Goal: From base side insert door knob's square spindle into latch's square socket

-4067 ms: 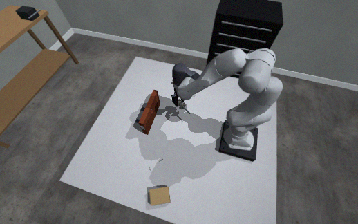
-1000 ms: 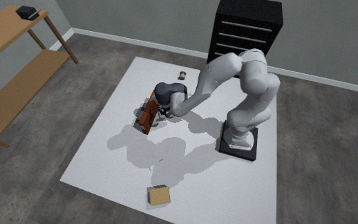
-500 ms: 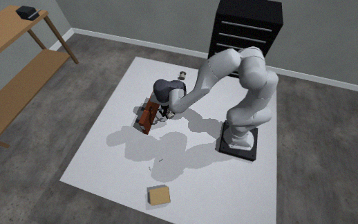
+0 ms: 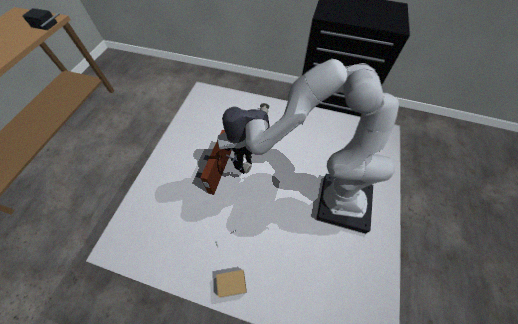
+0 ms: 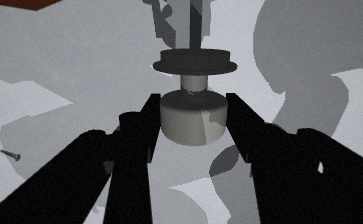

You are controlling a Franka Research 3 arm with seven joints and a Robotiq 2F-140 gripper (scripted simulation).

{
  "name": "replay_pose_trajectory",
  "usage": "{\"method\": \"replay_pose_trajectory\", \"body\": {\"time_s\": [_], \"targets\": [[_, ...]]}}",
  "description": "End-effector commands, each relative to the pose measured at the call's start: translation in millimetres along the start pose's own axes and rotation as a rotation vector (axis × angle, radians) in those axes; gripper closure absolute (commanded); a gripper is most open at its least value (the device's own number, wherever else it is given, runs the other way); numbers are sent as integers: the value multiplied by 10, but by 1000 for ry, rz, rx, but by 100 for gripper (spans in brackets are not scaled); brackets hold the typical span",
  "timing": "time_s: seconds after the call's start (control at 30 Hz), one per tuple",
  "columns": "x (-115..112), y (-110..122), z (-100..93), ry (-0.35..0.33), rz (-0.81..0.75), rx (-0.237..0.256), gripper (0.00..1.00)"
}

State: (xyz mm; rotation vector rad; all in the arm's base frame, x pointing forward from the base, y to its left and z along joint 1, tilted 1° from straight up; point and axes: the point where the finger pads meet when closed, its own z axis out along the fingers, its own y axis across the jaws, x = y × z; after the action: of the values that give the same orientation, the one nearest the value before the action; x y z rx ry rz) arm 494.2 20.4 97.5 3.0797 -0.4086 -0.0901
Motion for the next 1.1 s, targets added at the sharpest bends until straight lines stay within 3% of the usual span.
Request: {"method": "replay_pose_trajectory", "body": {"time_s": [0.0, 0.5, 0.6, 0.93, 1.07], "targets": [[1, 48, -5, -17, -249, 17, 58], [4, 41, -4, -46, -698, 101, 58], [4, 41, -4, -48, -727, 103, 58], [4, 41, -4, -74, -1061, 105, 58], [4, 41, -4, -74, -1062, 105, 58]]}}
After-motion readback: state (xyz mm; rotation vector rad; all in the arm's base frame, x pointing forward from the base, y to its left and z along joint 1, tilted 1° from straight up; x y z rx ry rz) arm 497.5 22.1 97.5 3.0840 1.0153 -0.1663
